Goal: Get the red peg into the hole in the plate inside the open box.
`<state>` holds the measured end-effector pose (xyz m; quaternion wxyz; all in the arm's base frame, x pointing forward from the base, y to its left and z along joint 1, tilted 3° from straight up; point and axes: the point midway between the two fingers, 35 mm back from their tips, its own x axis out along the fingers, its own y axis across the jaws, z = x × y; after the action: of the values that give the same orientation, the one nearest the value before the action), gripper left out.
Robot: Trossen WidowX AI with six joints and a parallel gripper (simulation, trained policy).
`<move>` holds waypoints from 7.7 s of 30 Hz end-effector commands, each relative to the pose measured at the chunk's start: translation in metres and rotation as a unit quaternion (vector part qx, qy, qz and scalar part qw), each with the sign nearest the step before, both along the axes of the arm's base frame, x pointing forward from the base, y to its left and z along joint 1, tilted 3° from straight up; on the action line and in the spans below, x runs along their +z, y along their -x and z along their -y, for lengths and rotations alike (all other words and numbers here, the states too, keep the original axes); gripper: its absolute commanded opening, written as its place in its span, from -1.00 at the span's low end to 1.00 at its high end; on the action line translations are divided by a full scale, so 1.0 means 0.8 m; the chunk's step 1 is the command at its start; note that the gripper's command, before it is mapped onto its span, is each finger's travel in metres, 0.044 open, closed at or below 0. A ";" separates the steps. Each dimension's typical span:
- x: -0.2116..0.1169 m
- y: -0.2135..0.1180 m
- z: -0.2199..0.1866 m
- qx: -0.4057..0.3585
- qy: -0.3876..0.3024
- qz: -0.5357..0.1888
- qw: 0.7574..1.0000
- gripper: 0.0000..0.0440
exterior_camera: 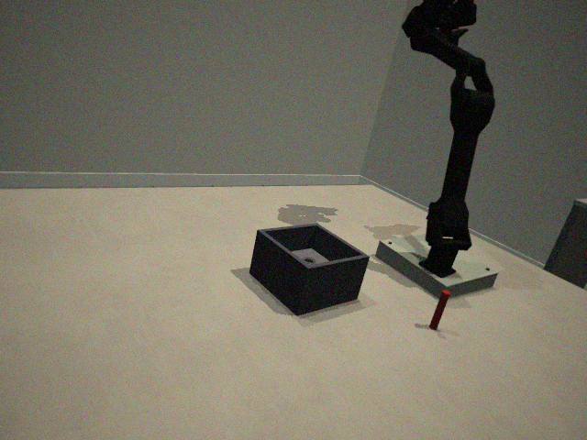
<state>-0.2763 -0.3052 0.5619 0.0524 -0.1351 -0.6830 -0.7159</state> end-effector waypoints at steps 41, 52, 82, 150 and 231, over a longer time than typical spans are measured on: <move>-0.158 -0.447 0.148 0.485 -0.473 -0.112 0.727 1.00; -0.210 -0.567 0.089 0.583 -0.533 -0.173 0.588 1.00; -0.373 -0.716 -0.250 0.717 -0.626 -0.281 0.123 1.00; -0.661 -0.573 -0.502 0.598 -0.757 -0.186 -0.187 -1.00; -0.594 -0.738 -0.236 0.646 -0.733 -0.209 -0.053 -0.90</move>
<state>0.3120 -0.1147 0.0957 -0.7049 -0.3407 -0.4747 0.4022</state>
